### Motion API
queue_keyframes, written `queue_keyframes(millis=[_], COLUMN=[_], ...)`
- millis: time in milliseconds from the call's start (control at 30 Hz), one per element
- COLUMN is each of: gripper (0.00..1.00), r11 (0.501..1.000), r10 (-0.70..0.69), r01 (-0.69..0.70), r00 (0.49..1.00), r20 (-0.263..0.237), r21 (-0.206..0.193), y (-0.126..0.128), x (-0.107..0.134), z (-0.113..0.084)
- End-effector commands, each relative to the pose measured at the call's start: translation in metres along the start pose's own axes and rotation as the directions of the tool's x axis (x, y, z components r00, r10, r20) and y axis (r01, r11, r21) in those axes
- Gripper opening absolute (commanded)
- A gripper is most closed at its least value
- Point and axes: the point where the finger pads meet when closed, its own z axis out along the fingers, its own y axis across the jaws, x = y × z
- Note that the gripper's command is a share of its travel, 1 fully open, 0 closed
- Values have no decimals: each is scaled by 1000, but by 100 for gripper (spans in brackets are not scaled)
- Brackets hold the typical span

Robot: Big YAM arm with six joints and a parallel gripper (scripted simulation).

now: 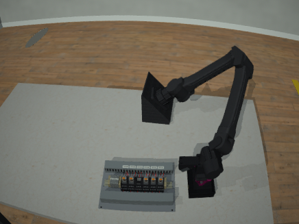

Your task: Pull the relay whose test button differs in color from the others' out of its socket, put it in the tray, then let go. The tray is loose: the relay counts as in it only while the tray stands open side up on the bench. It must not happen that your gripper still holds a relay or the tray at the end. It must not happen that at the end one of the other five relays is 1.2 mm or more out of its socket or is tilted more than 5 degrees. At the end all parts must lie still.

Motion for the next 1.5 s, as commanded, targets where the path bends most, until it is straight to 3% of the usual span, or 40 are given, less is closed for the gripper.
queue_keyframes(millis=[0,1467], gripper=[59,59], r11=[999,998], r10=[-19,-31], r01=[19,31], r00=[1000,1000], r20=[2,1], r21=[-47,-59], y=[13,18], x=[4,9], z=[-24,-47])
